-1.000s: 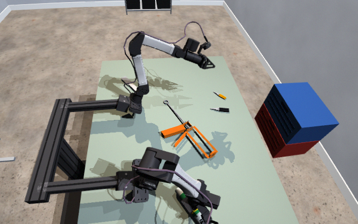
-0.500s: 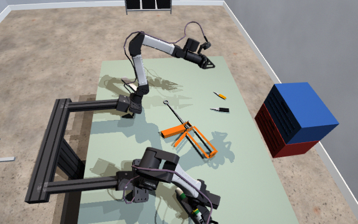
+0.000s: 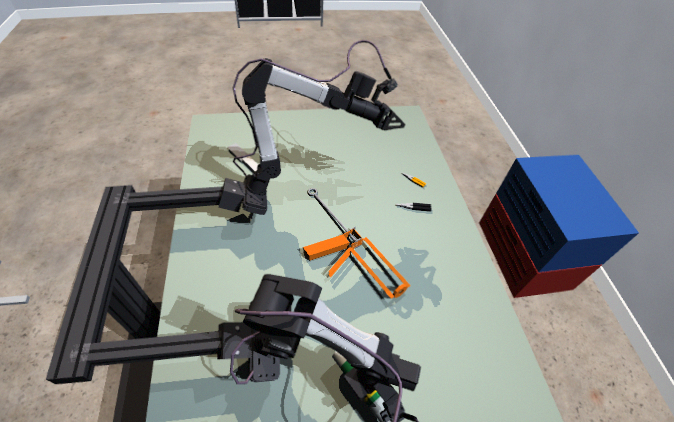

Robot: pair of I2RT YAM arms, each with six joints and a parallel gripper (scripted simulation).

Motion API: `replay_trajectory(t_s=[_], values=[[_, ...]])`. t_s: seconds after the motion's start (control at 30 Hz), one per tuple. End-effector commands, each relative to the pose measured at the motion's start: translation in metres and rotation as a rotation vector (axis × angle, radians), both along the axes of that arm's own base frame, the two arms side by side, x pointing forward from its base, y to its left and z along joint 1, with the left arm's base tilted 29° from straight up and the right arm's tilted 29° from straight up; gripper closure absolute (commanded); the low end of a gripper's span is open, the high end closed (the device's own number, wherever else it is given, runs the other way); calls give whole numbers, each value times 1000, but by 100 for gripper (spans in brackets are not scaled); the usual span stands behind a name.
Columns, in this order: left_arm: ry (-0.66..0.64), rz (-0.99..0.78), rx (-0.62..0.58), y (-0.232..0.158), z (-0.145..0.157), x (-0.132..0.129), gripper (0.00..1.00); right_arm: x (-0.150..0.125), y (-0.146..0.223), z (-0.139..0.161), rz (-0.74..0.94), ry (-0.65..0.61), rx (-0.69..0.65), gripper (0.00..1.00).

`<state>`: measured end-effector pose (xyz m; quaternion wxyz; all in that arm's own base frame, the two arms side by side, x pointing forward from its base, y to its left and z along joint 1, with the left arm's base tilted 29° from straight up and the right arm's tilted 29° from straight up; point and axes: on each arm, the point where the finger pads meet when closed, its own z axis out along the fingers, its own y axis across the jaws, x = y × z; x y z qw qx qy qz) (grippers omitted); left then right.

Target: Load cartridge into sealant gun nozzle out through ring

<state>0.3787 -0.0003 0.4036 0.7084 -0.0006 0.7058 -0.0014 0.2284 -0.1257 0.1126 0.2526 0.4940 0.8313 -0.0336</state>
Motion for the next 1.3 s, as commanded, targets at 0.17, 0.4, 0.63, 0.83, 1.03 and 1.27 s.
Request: replay_trajectory(t_s=[0.17,0.4,0.63,0.83,1.03,1.27], values=[[-10,3,-3,2,2,-4,49,-12,10,25,2,0,-5,100],[-10,3,-3,2,2,-4,49,-19,15,44,-1,-13,-11,100],[-10,3,-3,2,2,-4,49,-22,19,57,1,-23,-15,100],[-10,3,-3,2,2,-4,49,13,28,70,-14,-91,17,100],[-10,3,-3,2,2,-4,49,46,56,76,-16,-108,70,100],[-10,3,-3,2,2,-4,49,65,82,76,3,-87,104,100]])
